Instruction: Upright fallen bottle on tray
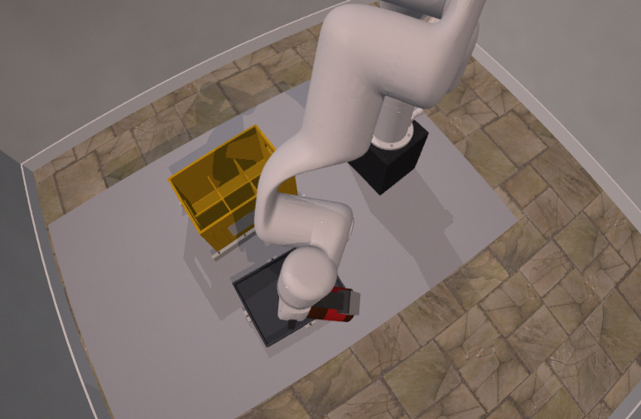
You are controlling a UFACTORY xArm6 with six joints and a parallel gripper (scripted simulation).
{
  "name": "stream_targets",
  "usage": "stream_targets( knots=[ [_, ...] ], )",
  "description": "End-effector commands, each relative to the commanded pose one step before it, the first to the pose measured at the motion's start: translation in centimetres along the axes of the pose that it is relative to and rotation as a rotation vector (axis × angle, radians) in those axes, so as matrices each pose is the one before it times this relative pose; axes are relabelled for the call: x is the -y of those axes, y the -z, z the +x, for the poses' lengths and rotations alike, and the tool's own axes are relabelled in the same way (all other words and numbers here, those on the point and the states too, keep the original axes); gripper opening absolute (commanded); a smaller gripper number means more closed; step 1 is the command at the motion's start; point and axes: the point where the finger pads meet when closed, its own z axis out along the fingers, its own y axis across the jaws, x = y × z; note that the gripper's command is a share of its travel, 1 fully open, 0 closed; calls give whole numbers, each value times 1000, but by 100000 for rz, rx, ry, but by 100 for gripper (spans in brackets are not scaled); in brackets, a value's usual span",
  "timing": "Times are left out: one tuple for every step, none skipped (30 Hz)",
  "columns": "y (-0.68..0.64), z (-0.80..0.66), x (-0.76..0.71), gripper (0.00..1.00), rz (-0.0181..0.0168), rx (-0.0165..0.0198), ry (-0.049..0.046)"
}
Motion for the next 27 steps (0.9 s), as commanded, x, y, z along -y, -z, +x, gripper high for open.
stream_targets(
  knots=[
    [148,-85,-155,0,-412,171,-66],
    [0,1,1,0,7,31,0],
    [0,0,0,0,0,0,0],
    [0,0,0,0,0,0,0],
    [0,1,1,0,13,57,1],
    [0,2,2,0,20,90,1],
    [0,3,3,0,28,127,2],
    [-1,4,4,0,36,169,2],
    [-1,5,5,0,44,214,3],
    [-1,6,5,0,53,261,3],
    [-1,7,6,0,60,309,3],
    [-1,8,7,0,66,358,4],
    [-1,8,7,0,71,406,4],
    [0,9,8,0,74,453,4],
    [0,9,8,0,75,498,4],
    [0,9,8,0,74,541,3],
    [1,9,8,0,71,581,3],
    [1,9,7,0,65,617,2],
    [2,8,7,0,58,649,1],
    [0,0,0,0,0,0,0],
    [0,0,0,0,0,0,0],
    [3,8,6,0,49,676,0],
    [3,7,5,0,39,699,-1],
    [4,6,3,0,27,715,-2],
    [5,5,2,0,14,727,-3],
    [5,4,1,0,1,732,-4],
    [6,3,-1,0,-12,731,-6]
  ],
)
